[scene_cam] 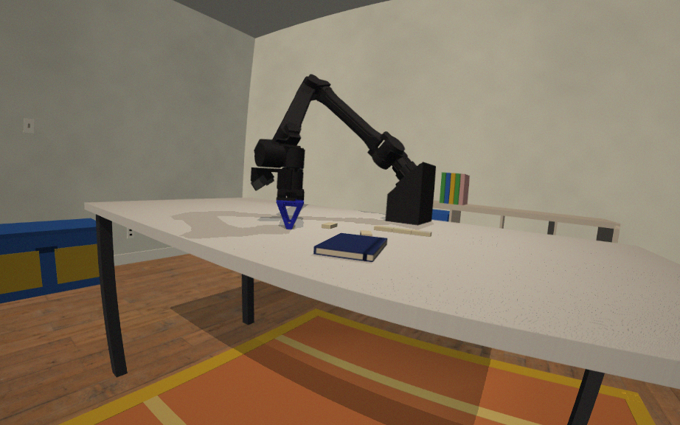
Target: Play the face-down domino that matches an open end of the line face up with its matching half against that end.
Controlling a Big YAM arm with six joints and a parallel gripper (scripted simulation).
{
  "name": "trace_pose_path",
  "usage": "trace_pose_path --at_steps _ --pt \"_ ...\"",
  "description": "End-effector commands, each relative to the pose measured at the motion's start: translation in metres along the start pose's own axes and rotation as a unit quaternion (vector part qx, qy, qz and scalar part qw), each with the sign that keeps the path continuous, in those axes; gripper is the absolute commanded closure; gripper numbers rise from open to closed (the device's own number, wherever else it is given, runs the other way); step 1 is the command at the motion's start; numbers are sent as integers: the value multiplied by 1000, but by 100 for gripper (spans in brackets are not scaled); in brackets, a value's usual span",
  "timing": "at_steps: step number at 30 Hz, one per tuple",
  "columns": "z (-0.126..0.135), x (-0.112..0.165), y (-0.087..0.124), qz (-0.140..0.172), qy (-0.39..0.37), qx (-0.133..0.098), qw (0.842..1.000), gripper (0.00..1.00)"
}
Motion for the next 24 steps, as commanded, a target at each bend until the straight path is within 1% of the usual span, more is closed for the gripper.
trace_pose_path --at_steps 1,2,11,18,19,24 --pt "-1 12 -3 7 16 1 1000 30" --pt "1 0 2 -2 1 -2 1000 30" --pt "-1 12 -2 7 17 1 1000 30" --pt "-1 12 -2 7 17 1 1000 30" --pt "1 1 2 -1 2 -2 1000 30" --pt "0 8 0 4 11 0 1000 30"
Point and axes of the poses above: the point where the finger pads meet when closed, its own y axis back along the fingers, its own z axis across the jaws, x = y × z, the point moved 5 cm from there along y, back along the fingers, and after that the axes turned 3 degrees about y, right-handed, at the moved point
